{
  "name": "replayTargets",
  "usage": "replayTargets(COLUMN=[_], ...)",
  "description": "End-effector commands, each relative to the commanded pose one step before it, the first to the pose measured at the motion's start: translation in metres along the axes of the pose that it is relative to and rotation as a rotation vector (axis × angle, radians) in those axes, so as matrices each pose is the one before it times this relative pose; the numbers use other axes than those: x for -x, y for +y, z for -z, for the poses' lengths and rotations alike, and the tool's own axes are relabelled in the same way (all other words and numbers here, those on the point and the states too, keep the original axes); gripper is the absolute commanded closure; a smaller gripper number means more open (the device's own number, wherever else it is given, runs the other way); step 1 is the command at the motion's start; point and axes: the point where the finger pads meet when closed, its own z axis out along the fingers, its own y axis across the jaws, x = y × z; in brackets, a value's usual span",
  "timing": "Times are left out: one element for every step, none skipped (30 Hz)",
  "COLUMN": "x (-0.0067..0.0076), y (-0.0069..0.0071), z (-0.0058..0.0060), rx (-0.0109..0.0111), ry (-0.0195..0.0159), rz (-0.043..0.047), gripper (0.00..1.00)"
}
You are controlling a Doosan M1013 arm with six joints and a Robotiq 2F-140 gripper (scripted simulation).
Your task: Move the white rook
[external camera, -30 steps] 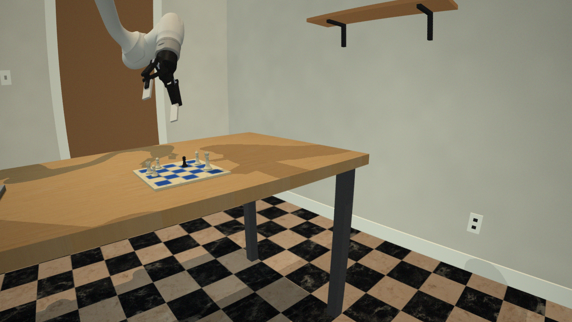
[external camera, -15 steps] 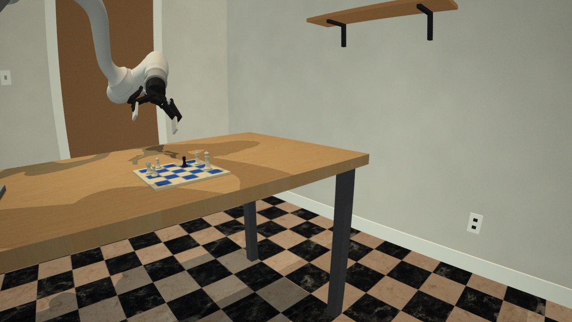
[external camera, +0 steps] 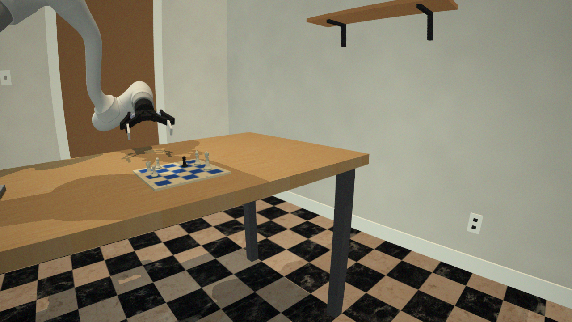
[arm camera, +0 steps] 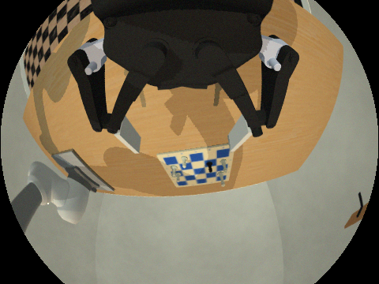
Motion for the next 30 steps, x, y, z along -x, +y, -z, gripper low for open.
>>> replayTargets(x=[0.00836, 0.00159, 0.00136, 0.00000, 0.00000, 0.00114, 0.00095, 0.00077, 0.00061, 0.00046, 0.00034, 0.00023, 0.00014, 0.00007, 0.00003, 0.00000, 0.00000, 0.00000, 0.00000, 0.00000, 0.00000, 0.00000, 0.00000, 0.00000, 0.00000, 0.00000, 0.00000, 0.00000, 0.00000, 0.00000], y=[0.00277, 0.00070, 0.00063, 0.00000, 0.00000, 0.00055, 0.00047, 0.00039, 0.00031, 0.00024, 0.00018, 0.00012, 0.00008, 0.00004, 0.00002, 0.00000, 0.00000, 0.00000, 0.00000, 0.00000, 0.00000, 0.00000, 0.00000, 0.00000, 0.00000, 0.00000, 0.00000, 0.00000, 0.00000, 0.00000], z=[0.00589, 0.00133, 0.00117, 0.00000, 0.00000, 0.00101, 0.00085, 0.00071, 0.00057, 0.00044, 0.00032, 0.00022, 0.00014, 0.00007, 0.00003, 0.00000, 0.00000, 0.00000, 0.00000, 0.00000, 0.00000, 0.00000, 0.00000, 0.00000, 0.00000, 0.00000, 0.00000, 0.00000, 0.00000, 0.00000], rx=[-0.02506, -0.00621, -0.00549, 0.00000, 0.00000, -0.00475, -0.00403, -0.00333, -0.00267, -0.00206, -0.00152, -0.00104, -0.00064, -0.00034, -0.00013, -0.00002, 0.00000, 0.00000, 0.00000, 0.00000, 0.00000, 0.00000, 0.00000, 0.00000, 0.00000, 0.00000, 0.00000, 0.00000, 0.00000, 0.00000], ry=[0.04217, 0.00699, 0.00595, 0.00000, 0.00000, 0.00499, 0.00412, 0.00333, 0.00262, 0.00200, 0.00145, 0.00099, 0.00061, 0.00032, 0.00012, 0.00002, 0.00000, 0.00000, 0.00000, 0.00000, 0.00000, 0.00000, 0.00000, 0.00000, 0.00000, 0.00000, 0.00000, 0.00000, 0.00000, 0.00000], rz=[-0.07936, -0.01499, -0.01299, 0.00000, 0.00000, -0.01107, -0.00926, -0.00758, -0.00603, -0.00462, -0.00338, -0.00231, -0.00143, -0.00075, -0.00028, -0.00004, 0.00000, 0.00000, 0.00000, 0.00000, 0.00000, 0.00000, 0.00000, 0.00000, 0.00000, 0.00000, 0.00000, 0.00000, 0.00000, 0.00000], gripper=[0.00, 0.00, 0.00, 0.00, 0.00, 0.00, 0.00, 0.00, 0.00, 0.00, 0.00, 0.00, 0.00, 0.00, 0.00, 0.00, 0.00, 0.00, 0.00, 0.00, 0.00, 0.00, 0.00, 0.00, 0.00, 0.00, 0.00, 0.00, 0.00, 0.00])
